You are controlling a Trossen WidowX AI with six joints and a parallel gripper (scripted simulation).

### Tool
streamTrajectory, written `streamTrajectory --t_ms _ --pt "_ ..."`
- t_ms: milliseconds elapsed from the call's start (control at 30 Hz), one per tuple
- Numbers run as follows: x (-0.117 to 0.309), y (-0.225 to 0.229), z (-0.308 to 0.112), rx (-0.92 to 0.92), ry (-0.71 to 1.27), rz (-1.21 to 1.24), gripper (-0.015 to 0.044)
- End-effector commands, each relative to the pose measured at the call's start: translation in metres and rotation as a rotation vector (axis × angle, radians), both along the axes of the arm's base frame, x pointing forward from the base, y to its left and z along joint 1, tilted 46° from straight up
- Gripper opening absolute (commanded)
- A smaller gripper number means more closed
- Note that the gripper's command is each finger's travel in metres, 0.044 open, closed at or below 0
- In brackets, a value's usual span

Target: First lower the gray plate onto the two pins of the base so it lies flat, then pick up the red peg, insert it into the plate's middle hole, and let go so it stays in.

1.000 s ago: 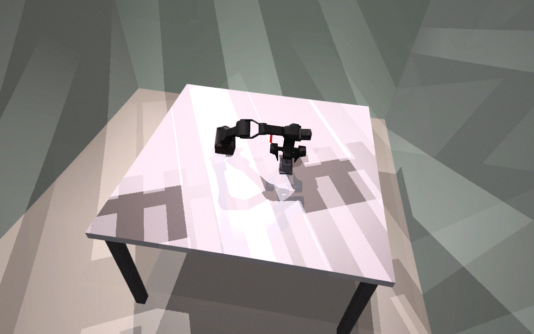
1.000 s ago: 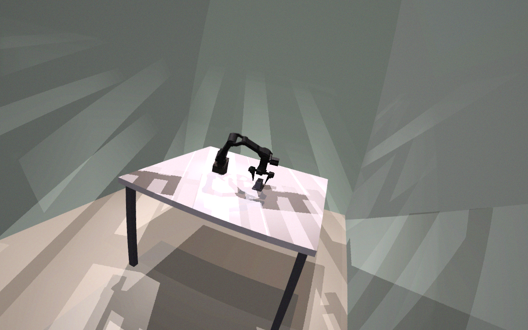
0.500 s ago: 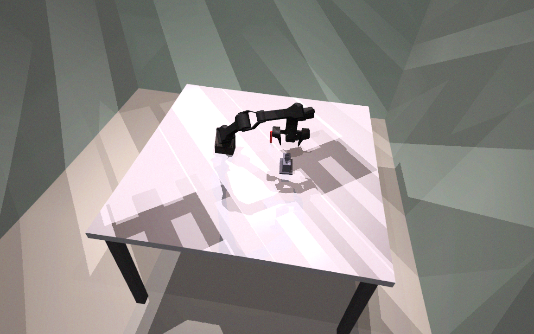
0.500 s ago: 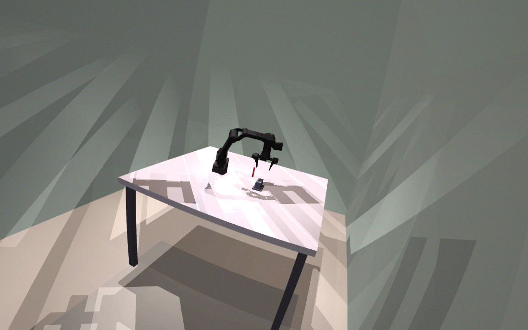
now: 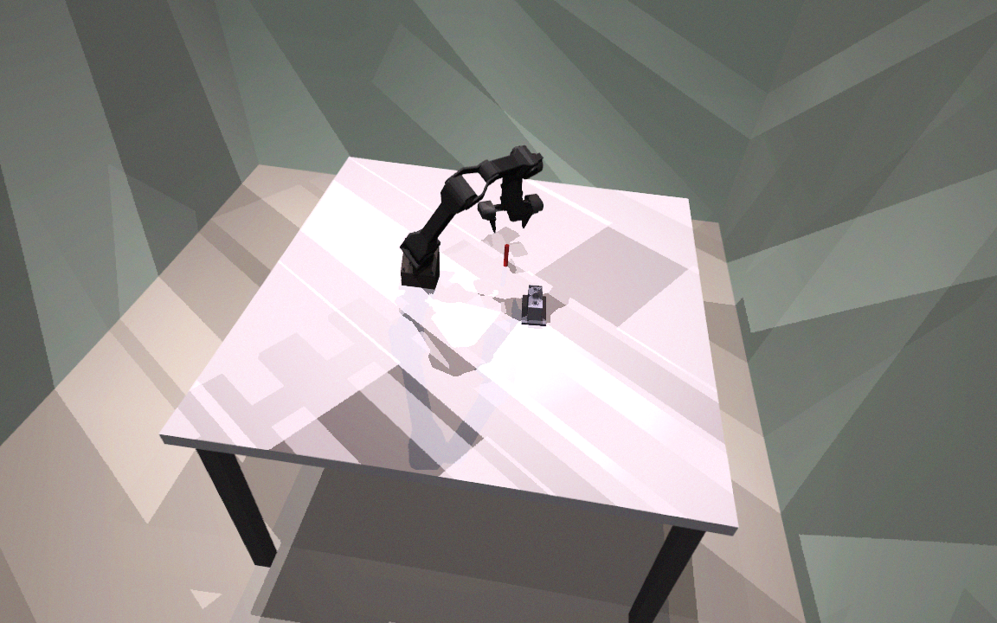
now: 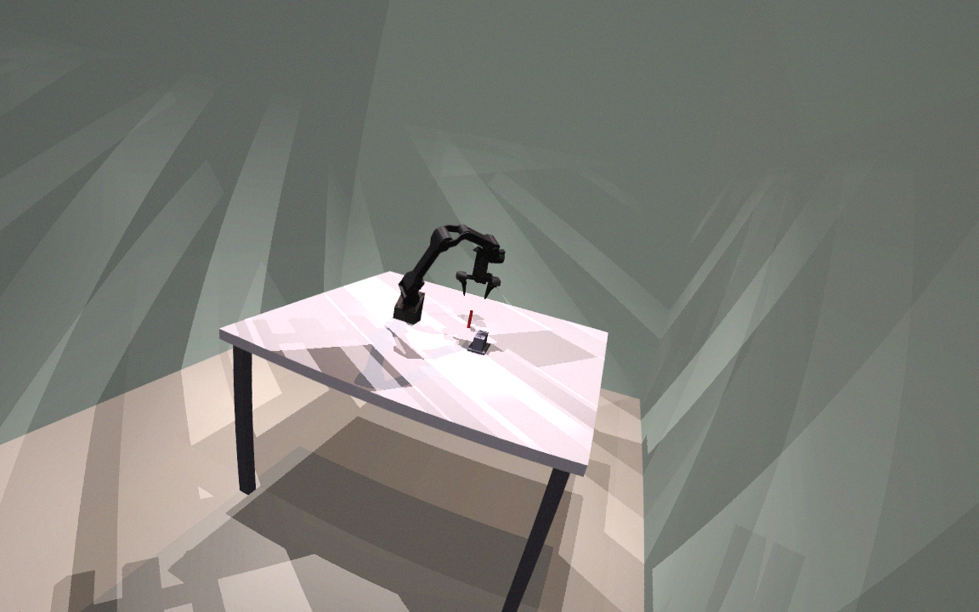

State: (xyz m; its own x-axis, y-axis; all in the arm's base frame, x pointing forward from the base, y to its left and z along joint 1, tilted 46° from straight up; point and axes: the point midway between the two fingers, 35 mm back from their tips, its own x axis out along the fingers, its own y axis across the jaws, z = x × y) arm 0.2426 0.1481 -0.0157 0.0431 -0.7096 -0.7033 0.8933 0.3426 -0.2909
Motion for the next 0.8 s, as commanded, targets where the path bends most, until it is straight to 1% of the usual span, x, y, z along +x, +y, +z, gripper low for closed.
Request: streamTrajectory --t_ms 0,133,767 --pt "-0.008 0.001 -0.006 0.002 0.004 -0.006 0.0440" --pt "-0.004 -0.017 -0.026 0.001 0.003 -0.006 0.0440" --pt "-0.001 -0.037 -0.046 0.001 0.003 -0.006 0.0440"
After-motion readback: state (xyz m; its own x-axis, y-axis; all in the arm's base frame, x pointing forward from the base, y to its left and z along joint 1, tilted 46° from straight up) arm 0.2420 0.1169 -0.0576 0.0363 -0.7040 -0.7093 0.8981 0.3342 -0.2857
